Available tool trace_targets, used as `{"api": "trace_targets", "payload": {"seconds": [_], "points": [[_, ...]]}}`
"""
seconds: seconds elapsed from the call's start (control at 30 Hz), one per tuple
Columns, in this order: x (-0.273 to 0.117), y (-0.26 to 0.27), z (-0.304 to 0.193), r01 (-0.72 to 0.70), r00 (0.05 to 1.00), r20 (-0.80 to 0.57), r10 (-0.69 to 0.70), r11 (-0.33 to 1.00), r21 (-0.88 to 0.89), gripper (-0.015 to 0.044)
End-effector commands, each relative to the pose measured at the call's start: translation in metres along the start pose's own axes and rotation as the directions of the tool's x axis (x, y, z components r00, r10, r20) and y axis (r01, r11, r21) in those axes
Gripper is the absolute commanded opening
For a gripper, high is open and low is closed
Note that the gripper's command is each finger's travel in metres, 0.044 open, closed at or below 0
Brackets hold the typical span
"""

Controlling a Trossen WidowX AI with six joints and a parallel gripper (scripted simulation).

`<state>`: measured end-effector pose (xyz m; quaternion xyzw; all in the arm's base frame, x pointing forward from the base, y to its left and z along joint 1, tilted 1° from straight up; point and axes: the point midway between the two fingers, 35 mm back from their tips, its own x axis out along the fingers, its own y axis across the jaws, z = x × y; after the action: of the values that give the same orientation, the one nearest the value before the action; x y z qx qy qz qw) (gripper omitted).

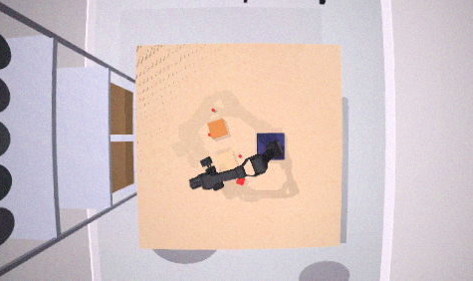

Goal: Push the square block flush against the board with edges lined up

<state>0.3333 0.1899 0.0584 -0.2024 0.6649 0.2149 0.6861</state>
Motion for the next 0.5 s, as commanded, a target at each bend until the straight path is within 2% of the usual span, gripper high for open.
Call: {"api": "trace_targets", "payload": {"seconds": [0.0,0.23,0.47], "points": [[-0.002,0.013,-0.006,0.000,1.000,0.003,0.000,0.991,-0.137,0.0000],[-0.002,0.032,-0.016,-0.001,1.000,0.002,0.001,0.929,-0.369,0.0000],[-0.002,0.051,-0.028,-0.002,1.000,0.001,0.003,0.815,-0.580,0.0000]]}}
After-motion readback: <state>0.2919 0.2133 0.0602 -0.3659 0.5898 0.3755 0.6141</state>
